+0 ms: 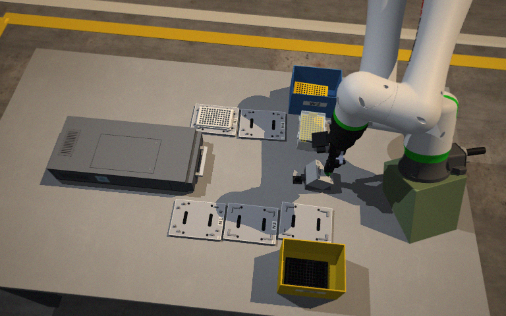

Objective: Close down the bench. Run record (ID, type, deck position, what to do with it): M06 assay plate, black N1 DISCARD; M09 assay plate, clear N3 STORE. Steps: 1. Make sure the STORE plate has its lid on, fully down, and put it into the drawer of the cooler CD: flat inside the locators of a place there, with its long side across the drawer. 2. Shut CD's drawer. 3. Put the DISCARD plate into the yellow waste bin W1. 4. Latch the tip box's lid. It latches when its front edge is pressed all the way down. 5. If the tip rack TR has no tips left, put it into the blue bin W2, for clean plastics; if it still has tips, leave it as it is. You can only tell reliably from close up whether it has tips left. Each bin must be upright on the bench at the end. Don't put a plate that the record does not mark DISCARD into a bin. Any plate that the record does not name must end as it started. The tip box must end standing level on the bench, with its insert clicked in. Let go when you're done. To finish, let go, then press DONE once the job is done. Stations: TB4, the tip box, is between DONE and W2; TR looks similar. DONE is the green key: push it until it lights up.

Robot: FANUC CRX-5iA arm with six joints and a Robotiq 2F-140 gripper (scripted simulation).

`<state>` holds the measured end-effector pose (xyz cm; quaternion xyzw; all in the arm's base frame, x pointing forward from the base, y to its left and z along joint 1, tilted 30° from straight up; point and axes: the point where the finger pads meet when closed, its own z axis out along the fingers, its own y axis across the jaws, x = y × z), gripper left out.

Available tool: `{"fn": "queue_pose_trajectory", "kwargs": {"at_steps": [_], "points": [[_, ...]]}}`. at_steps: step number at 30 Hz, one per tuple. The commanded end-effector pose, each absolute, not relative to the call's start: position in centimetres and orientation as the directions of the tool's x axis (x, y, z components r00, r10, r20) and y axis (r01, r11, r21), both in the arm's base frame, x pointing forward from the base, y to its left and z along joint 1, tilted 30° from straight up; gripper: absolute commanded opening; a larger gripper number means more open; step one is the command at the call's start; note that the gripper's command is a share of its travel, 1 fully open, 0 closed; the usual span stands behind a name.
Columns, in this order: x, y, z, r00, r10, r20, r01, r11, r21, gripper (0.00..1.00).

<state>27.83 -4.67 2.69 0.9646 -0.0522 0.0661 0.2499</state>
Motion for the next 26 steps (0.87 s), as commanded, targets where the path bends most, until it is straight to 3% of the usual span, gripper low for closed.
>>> {"fn": "queue_pose_trajectory", "kwargs": {"at_steps": [1,26], "points": [[27.87,-4.65,2.68,0.986,-0.067,0.154,-0.134,-0.87,0.475,0.1],[27.91,-4.84,2.35,0.986,-0.067,0.154,-0.134,-0.87,0.475,0.1]]}}
